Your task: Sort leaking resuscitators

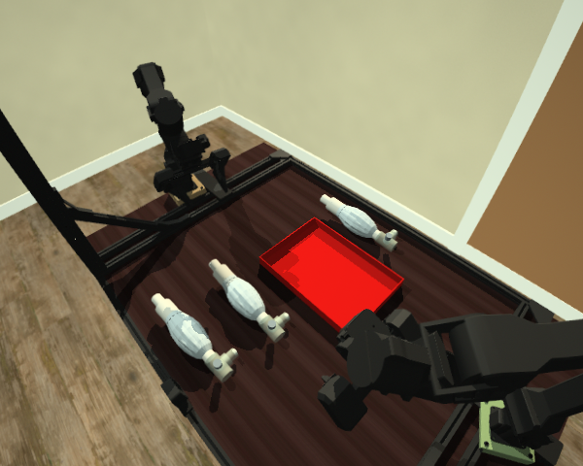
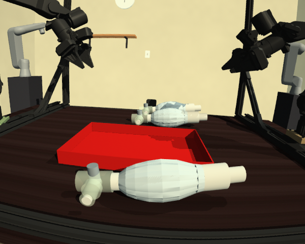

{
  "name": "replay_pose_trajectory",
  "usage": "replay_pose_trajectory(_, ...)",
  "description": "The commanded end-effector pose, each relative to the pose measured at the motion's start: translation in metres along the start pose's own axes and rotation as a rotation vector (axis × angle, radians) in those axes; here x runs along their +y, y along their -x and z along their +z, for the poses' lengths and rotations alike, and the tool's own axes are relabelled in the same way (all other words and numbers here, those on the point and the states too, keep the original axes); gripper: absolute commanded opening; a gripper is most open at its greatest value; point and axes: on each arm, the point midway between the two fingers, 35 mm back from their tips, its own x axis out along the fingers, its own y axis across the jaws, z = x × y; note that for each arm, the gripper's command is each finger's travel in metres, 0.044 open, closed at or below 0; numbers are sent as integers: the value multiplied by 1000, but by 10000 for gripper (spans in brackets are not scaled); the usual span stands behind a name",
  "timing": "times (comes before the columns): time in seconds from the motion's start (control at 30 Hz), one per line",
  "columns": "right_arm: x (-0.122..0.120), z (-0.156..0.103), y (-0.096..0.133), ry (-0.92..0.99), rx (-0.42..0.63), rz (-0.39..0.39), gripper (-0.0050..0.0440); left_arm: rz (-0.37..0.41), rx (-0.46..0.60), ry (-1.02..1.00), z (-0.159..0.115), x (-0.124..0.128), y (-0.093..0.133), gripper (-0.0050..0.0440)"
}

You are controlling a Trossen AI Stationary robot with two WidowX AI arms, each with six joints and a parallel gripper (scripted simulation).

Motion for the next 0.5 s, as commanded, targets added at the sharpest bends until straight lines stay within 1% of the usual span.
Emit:
replay_pose_trajectory(0.0,0,-1,0,4,2,-1,440,-1,-3,1,-11,3,4,440)
replay_pose_trajectory(0.03,0,-1,0,4,2,-1,440,-1,-3,1,-11,3,4,440)
replay_pose_trajectory(0.07,0,-1,0,5,3,-2,440,2,26,1,-1,-3,0,440)
replay_pose_trajectory(0.1,0,-1,0,5,3,-2,440,6,59,-1,0,-8,-3,440)
replay_pose_trajectory(0.4,0,-1,0,5,3,-2,440,75,327,-53,1,-58,-33,440)
replay_pose_trajectory(0.47,0,-1,0,5,3,-2,440,75,327,-53,1,-58,-33,440)
